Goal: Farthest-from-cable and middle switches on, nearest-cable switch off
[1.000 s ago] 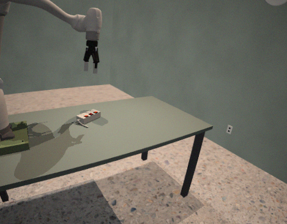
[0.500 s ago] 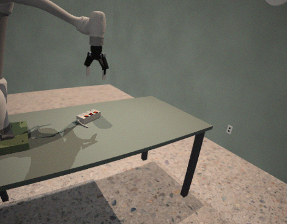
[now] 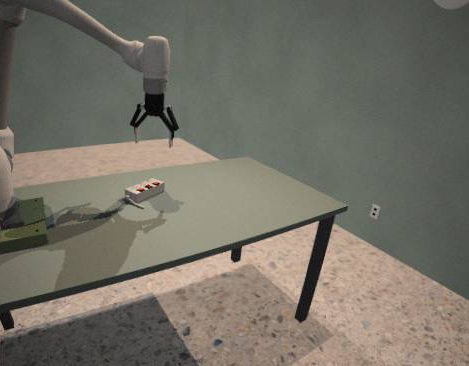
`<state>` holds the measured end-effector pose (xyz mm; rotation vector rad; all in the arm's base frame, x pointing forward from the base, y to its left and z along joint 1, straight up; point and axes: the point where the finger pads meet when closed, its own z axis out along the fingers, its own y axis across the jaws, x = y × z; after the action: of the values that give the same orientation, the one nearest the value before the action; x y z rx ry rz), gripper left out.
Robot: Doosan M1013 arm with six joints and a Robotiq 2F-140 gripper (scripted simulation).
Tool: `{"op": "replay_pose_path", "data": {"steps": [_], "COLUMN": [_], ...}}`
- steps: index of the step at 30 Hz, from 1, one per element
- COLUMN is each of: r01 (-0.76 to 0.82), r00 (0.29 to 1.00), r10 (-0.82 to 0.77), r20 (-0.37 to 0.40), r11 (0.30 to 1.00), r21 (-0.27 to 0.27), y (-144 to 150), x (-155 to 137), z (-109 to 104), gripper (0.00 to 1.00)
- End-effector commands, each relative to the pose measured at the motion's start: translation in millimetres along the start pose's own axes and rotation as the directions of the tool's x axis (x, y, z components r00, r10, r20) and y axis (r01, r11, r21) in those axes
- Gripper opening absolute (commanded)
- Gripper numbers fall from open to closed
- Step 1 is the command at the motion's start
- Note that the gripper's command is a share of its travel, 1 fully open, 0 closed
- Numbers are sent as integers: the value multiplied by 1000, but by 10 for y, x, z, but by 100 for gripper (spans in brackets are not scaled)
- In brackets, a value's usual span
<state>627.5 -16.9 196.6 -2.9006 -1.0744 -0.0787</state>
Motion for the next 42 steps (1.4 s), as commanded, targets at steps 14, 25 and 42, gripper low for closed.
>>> {"op": "replay_pose_path", "data": {"steps": [14,25,42], "r01": [423,565,579], "r00": [904,822,812], "r10": [-423,-565,-580], "r20": [-54,-62,-63], "r11": [906,825,814], "r21": [-12,-29,-32], "y": [-70,-118,-124], "x": [-318,-464,-481], "z": [697,950,977], "gripper": [100,100,100]}}
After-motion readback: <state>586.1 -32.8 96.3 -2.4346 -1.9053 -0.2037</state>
